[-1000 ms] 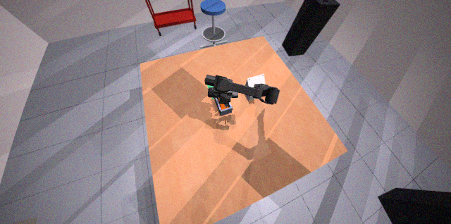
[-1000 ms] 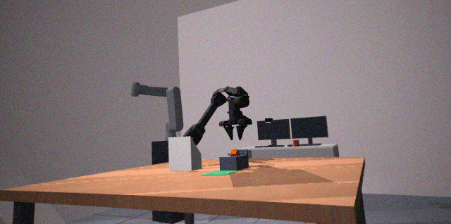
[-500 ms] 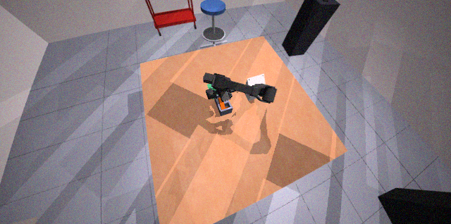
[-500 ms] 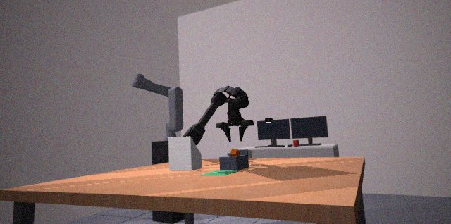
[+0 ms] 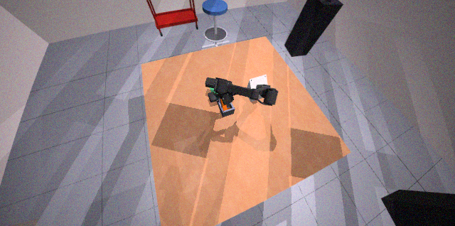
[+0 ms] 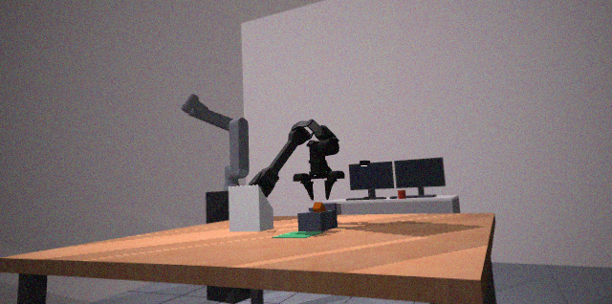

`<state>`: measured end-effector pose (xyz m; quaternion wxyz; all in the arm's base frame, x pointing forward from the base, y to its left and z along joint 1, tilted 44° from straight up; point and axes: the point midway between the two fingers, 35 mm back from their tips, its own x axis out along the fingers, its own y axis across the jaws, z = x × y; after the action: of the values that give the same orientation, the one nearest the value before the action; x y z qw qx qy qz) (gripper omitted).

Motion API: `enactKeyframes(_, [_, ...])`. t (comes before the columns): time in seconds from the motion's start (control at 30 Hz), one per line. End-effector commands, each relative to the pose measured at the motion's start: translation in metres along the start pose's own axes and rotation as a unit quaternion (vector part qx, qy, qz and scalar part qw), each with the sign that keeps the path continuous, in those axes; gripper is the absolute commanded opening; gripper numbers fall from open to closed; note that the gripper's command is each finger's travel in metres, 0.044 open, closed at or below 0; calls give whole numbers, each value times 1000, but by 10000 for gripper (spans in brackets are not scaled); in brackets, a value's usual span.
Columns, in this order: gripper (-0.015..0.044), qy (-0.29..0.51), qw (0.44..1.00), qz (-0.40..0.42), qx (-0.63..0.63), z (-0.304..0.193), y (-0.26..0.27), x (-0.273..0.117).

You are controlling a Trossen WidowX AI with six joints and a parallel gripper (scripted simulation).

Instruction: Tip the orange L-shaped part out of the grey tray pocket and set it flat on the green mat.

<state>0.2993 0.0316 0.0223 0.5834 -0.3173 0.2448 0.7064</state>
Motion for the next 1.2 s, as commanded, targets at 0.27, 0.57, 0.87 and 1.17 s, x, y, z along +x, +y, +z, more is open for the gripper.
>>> enactKeyframes(0.27, [280, -3, 1000, 2, 4, 1, 1, 21])
enactKeyframes(0.57, [280, -4, 1000, 2, 4, 1, 2, 36])
enactKeyframes(0.87, [175, -2, 1000, 1, 0, 1, 1, 36])
enactKeyframes(1.17, [115, -2, 1000, 1, 0, 1, 1, 36])
